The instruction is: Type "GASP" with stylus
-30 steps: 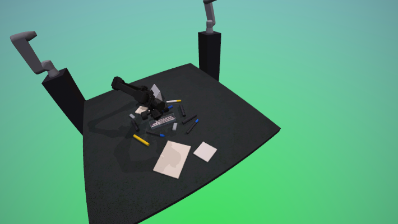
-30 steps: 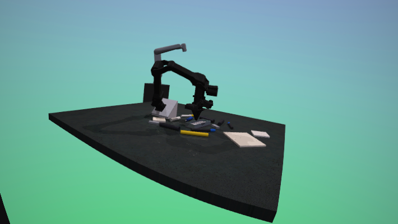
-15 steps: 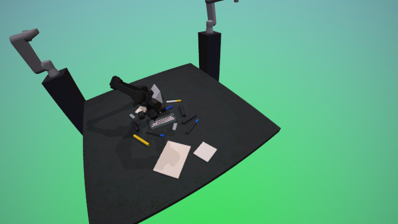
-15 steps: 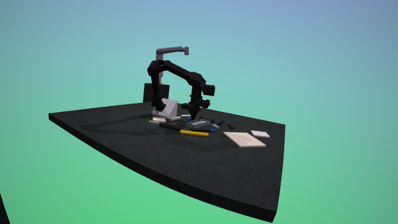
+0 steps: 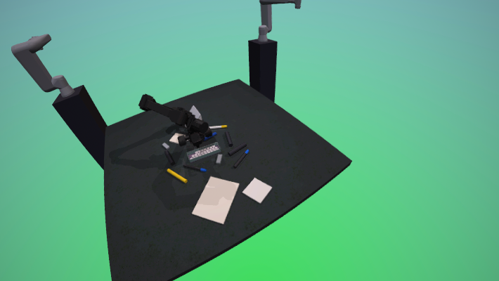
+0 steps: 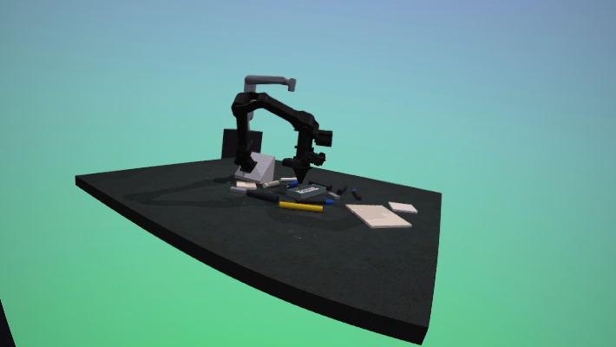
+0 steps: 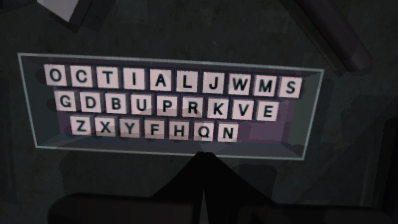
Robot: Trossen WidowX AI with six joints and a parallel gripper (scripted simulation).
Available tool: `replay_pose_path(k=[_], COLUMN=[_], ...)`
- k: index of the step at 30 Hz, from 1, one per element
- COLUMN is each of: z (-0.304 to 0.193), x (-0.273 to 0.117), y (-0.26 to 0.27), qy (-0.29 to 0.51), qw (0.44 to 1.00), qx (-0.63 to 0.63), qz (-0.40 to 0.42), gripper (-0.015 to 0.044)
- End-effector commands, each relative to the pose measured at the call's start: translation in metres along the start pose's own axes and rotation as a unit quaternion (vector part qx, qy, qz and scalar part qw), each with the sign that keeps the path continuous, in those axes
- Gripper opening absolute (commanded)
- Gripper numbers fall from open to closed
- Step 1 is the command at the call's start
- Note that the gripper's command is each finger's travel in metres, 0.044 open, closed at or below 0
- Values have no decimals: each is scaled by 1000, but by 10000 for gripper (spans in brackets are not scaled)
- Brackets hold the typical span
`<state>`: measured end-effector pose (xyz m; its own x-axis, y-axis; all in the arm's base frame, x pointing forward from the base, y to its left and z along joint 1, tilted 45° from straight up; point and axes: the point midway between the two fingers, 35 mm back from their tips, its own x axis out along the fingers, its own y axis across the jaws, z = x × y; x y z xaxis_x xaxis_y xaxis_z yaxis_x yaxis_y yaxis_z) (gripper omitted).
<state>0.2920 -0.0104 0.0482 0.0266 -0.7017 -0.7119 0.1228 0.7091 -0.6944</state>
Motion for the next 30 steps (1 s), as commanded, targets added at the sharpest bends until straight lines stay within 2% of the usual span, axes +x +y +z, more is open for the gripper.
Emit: replay_pose_path(k=[1,16,18,22,30], z=[-3,-4,-4,-4,-3], x=[0,0,-10,-57,-52], y=[48,57,58,58,59], qy=[1,1,0,1,-3], qw=[1000,1000,1000,1000,1000], qx=[-9,-9,-10,-9,-11], qz=[1,1,2,2,3], gripper=[0,0,0,0,0])
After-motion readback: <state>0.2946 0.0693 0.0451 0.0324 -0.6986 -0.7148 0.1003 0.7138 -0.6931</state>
